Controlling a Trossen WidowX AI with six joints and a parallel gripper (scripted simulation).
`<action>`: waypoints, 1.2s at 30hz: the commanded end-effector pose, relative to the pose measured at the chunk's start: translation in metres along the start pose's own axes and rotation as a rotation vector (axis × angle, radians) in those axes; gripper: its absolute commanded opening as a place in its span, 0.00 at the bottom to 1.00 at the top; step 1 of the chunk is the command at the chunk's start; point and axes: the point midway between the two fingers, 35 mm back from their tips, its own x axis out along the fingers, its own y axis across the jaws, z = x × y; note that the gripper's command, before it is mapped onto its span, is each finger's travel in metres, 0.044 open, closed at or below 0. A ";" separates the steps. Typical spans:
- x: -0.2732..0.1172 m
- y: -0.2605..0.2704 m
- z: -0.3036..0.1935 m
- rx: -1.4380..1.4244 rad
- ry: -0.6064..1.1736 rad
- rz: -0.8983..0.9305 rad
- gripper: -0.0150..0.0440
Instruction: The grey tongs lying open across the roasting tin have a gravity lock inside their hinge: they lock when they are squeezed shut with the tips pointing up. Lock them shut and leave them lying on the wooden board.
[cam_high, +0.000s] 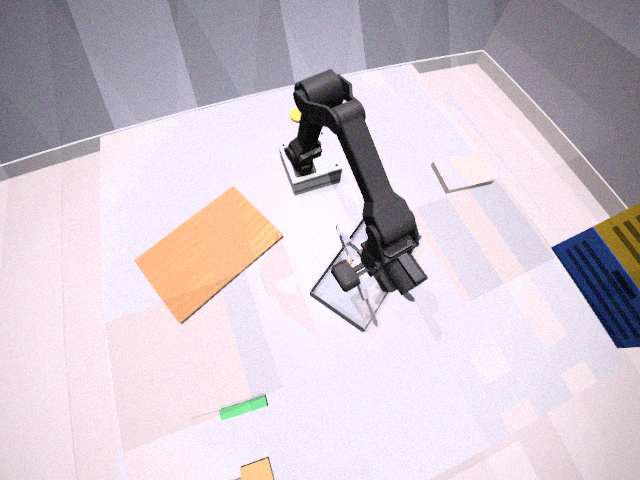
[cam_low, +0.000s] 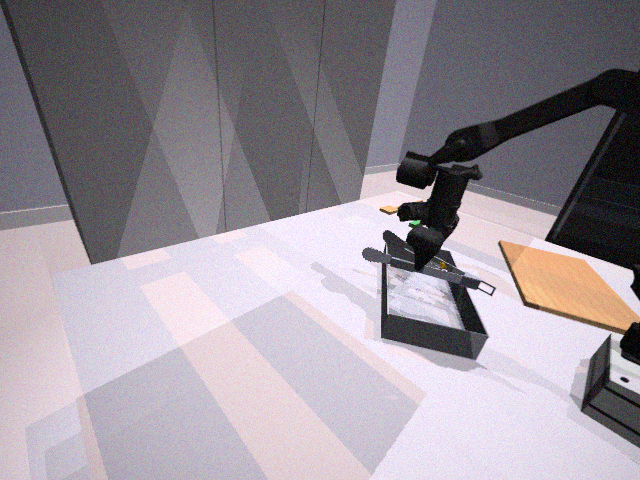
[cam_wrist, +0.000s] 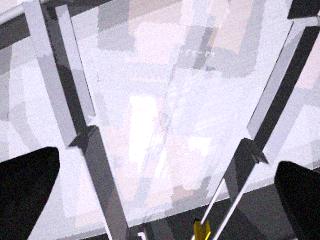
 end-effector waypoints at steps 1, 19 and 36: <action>0.010 0.001 -0.003 -0.006 0.011 0.006 1.00; 0.040 0.001 -0.006 -0.007 0.011 0.005 1.00; 0.043 0.000 -0.005 0.000 0.004 0.000 0.77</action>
